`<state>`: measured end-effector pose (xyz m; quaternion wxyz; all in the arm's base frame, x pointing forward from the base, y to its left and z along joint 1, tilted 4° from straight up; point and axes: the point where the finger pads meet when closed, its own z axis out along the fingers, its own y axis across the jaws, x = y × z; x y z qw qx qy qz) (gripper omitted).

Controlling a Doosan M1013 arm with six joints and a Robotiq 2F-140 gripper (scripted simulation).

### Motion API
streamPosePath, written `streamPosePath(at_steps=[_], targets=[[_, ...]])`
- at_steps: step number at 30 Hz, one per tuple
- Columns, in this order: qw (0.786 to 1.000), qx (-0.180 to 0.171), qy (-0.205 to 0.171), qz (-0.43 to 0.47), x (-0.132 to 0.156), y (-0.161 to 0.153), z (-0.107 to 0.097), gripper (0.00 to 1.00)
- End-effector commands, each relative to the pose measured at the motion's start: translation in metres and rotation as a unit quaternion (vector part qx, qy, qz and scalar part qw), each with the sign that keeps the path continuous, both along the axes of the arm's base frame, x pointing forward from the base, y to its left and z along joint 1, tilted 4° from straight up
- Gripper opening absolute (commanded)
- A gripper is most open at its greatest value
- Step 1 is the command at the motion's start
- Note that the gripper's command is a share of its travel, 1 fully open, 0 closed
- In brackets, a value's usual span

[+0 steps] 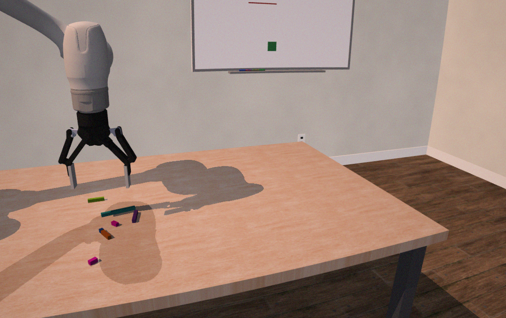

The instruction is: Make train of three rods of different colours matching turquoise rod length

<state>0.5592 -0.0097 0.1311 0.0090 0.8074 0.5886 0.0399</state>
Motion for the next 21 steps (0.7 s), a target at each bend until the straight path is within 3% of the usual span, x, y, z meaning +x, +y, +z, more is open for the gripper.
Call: streamPosePath(at_steps=[1, 11, 13, 21], targets=[[0.996, -0.003, 0.004, -0.083, 0.000, 0.018, -0.002, 1.00], [0.961, 0.011, 0.009, -0.275, -0.003, 0.064, -0.005, 1.00], [0.961, 0.011, 0.009, -0.275, -0.003, 0.064, -0.005, 1.00], [0.898, 0.024, 0.012, -0.439, -0.009, 0.105, -0.009, 1.00]])
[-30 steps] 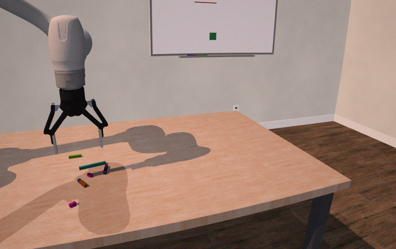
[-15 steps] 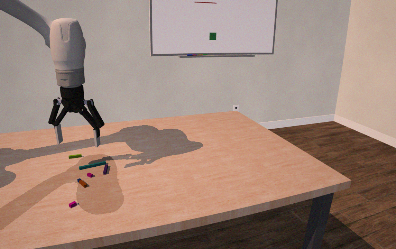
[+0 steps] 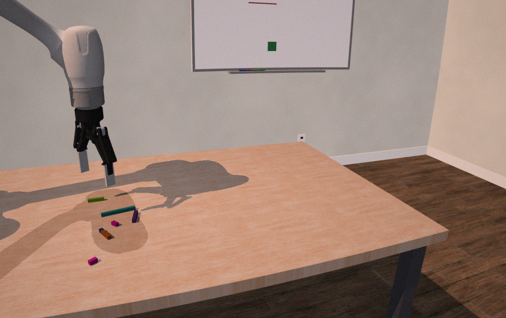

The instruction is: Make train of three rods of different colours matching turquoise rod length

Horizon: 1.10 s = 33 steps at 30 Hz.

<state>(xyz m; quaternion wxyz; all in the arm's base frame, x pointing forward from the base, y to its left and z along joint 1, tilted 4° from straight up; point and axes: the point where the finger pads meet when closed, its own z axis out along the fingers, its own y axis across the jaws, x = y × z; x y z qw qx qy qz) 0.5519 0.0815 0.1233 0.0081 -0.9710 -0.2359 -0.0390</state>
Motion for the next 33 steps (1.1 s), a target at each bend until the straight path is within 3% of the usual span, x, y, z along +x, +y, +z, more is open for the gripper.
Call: streamPosePath(at_steps=[1, 7, 18, 19, 33], targets=[[0.996, -0.004, 0.002, -0.084, -0.003, 0.018, -0.001, 1.00], [0.980, 0.005, 0.005, -0.198, -0.009, 0.045, -0.004, 1.00], [0.968, 0.009, 0.006, -0.251, -0.012, 0.057, -0.005, 1.00], [0.968, 0.009, 0.006, -0.251, -0.012, 0.057, -0.005, 0.15], [0.968, 0.009, 0.006, -0.251, -0.012, 0.057, -0.005, 0.15]])
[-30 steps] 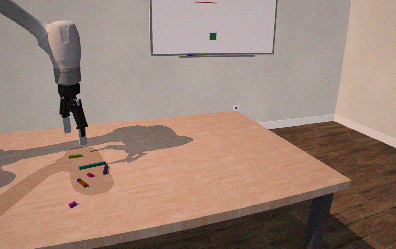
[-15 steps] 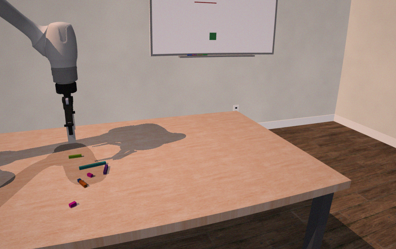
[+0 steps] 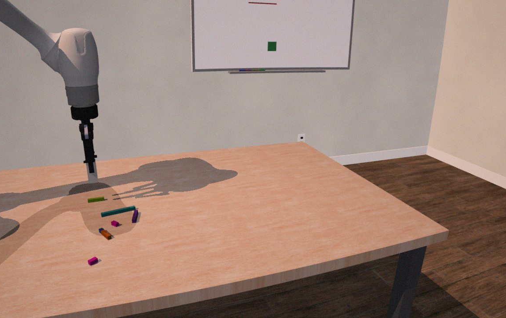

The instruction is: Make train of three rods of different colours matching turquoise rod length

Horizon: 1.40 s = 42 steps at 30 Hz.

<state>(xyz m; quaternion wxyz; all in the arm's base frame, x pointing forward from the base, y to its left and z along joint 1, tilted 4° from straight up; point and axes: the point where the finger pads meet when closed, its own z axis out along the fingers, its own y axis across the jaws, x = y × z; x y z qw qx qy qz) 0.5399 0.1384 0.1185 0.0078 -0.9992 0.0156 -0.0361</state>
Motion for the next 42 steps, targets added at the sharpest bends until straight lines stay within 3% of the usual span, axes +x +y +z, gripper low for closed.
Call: streamPosePath(at_steps=[1, 28, 42], targets=[[1.000, 0.000, 0.000, 0.000, 0.000, 0.000, 0.000, 0.15], [1.000, 0.000, 0.000, 0.000, 0.000, 0.000, -0.001, 0.15], [1.000, 0.000, 0.000, 0.000, 0.001, 0.000, -0.013, 0.15]])
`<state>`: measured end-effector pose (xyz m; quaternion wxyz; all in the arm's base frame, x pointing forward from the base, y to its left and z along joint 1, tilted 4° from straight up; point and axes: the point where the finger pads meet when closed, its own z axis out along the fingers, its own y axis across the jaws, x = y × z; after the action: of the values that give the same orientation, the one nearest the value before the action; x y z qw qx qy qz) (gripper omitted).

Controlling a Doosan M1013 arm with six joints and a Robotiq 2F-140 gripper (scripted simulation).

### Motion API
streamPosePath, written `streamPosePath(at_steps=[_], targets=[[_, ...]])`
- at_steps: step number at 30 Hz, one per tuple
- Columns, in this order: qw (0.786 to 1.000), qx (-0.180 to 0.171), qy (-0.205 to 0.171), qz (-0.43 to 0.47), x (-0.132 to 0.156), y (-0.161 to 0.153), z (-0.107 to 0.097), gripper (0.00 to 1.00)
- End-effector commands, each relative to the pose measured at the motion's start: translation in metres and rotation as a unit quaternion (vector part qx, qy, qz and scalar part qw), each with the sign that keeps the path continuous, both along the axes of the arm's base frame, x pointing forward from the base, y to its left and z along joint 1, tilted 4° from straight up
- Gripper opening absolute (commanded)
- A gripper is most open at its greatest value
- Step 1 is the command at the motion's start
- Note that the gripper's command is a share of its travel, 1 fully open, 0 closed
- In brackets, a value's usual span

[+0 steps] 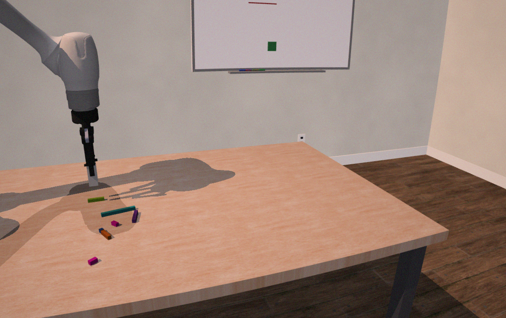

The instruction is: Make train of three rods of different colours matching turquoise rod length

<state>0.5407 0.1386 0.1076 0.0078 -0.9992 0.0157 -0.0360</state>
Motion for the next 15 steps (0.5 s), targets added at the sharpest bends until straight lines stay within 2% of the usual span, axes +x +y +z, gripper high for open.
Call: streamPosePath(at_steps=[1, 15], targets=[[1.000, 0.000, 0.000, 0.000, 0.000, 0.000, -0.002, 0.15], [1.000, 0.000, 0.000, 0.000, 0.002, 0.000, -0.022, 0.15]])
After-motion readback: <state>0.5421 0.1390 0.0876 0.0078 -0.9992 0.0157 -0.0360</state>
